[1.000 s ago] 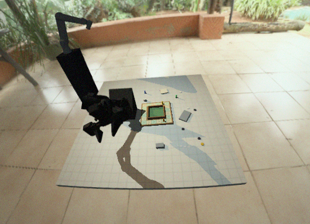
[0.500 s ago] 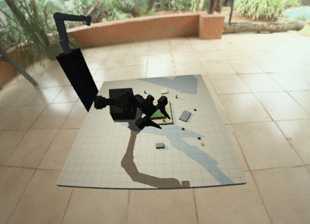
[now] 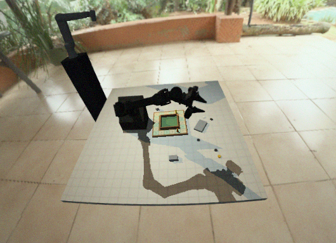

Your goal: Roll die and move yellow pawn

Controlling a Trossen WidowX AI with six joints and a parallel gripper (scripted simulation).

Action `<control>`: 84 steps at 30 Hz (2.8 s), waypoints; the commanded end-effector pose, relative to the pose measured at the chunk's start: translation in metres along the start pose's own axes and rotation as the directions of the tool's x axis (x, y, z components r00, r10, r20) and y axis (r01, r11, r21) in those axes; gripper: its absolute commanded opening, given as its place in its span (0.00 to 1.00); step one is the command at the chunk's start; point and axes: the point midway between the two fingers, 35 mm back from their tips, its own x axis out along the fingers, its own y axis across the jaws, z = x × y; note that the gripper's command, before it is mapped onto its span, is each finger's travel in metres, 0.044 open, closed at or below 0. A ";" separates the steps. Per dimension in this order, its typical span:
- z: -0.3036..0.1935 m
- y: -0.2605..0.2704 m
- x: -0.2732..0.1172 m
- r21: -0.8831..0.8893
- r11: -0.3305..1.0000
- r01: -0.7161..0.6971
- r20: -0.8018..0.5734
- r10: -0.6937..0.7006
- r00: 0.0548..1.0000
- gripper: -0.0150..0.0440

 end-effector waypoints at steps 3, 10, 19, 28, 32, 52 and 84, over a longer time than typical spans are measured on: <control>-0.059 0.084 0.007 -0.024 0.988 -0.154 -0.150 0.149 0.977 0.72; -0.143 0.174 -0.008 -0.046 0.951 -0.305 -0.354 0.270 0.895 0.72; -0.268 0.260 -0.065 -0.086 0.888 -0.452 -0.625 0.305 0.719 0.72; -0.395 0.291 -0.155 -0.164 0.821 -0.547 -0.836 0.178 0.519 0.72; -0.449 0.279 -0.196 -0.235 0.789 -0.568 -0.895 0.053 0.443 0.72; -0.554 0.202 -0.268 -0.466 0.672 -0.576 -0.883 -0.313 0.350 0.72; -0.582 0.191 -0.257 -0.468 0.672 -0.575 -0.882 -0.314 0.351 0.43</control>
